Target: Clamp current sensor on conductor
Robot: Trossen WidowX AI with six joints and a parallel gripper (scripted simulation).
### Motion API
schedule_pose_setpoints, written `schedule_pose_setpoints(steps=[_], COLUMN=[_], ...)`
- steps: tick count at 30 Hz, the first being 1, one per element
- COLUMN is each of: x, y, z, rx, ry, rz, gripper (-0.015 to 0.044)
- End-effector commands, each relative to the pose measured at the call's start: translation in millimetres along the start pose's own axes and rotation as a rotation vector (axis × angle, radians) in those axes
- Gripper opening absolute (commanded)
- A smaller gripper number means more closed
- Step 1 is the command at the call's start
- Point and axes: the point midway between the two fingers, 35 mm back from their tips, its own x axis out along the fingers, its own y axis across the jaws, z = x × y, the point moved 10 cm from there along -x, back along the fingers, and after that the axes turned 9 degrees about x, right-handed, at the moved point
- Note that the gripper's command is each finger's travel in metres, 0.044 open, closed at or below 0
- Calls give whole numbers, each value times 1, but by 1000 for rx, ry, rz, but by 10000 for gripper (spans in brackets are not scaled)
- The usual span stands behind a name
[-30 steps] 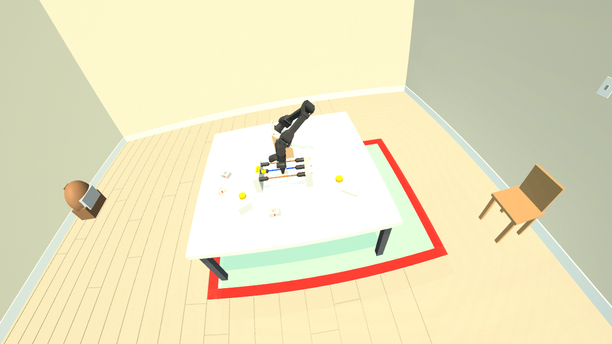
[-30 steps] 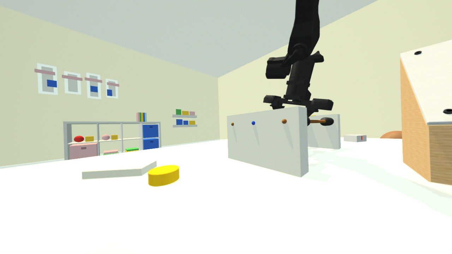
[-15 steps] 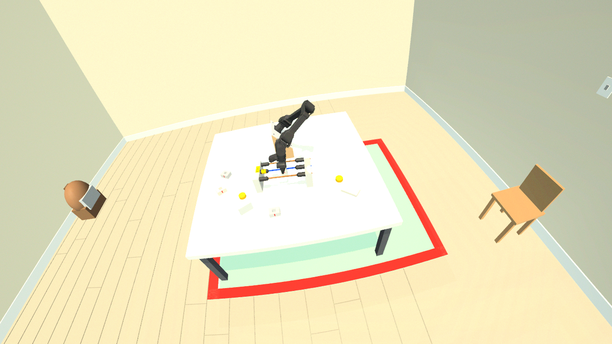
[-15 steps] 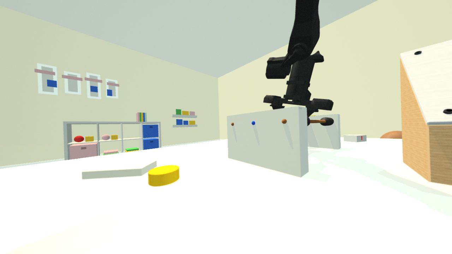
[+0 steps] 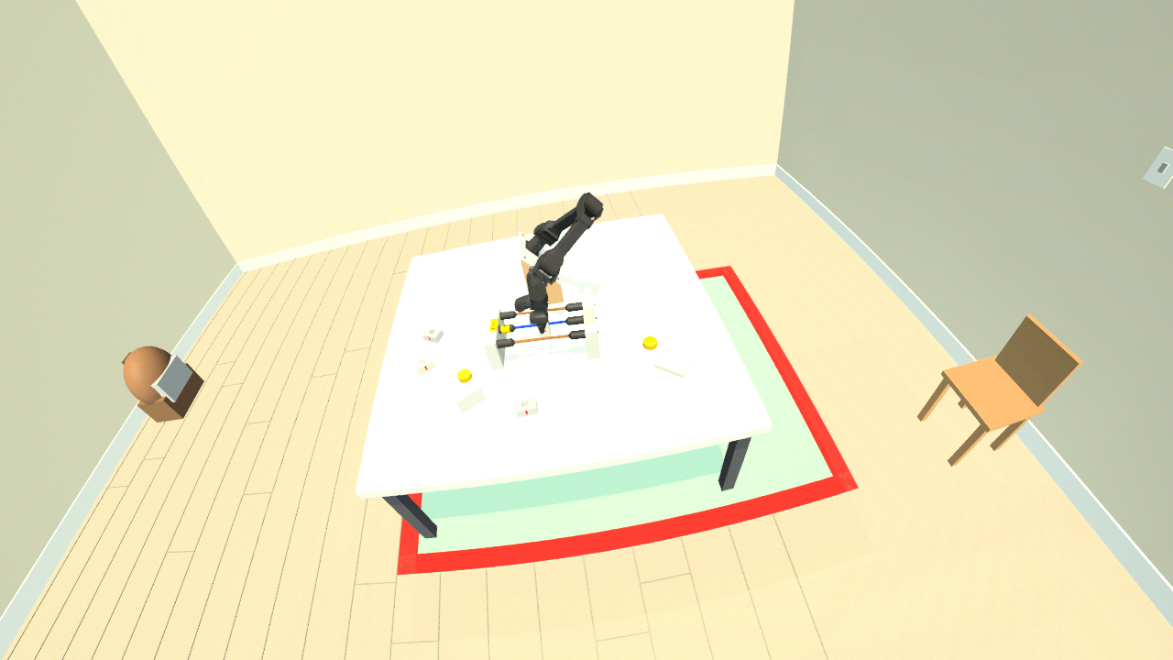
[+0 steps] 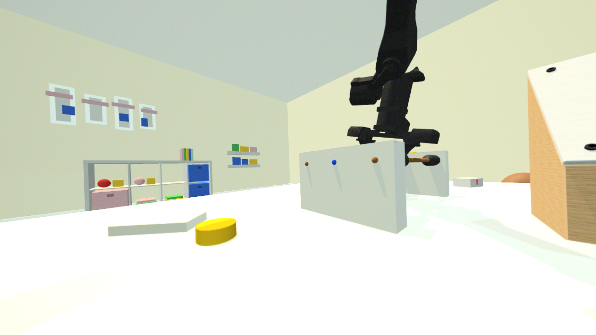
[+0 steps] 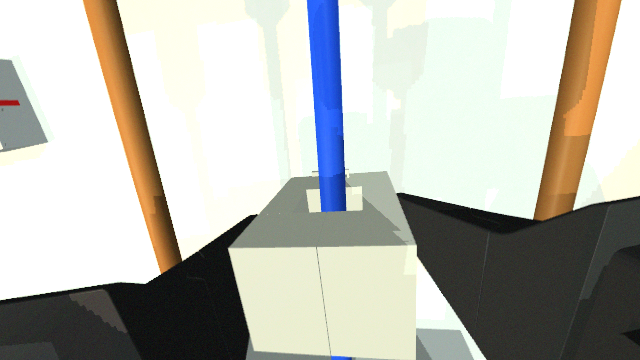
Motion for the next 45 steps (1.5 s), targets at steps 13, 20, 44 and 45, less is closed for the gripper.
schedule_pose_setpoints(steps=[13,20,44,45], x=[0,0,1,1], y=[-1,-1,1,1], z=[0,0,-1,-1], rx=[-1,-1,-8,-8], ry=[0,0,2,2], rz=[0,0,6,6], gripper=[0,0,263,263])
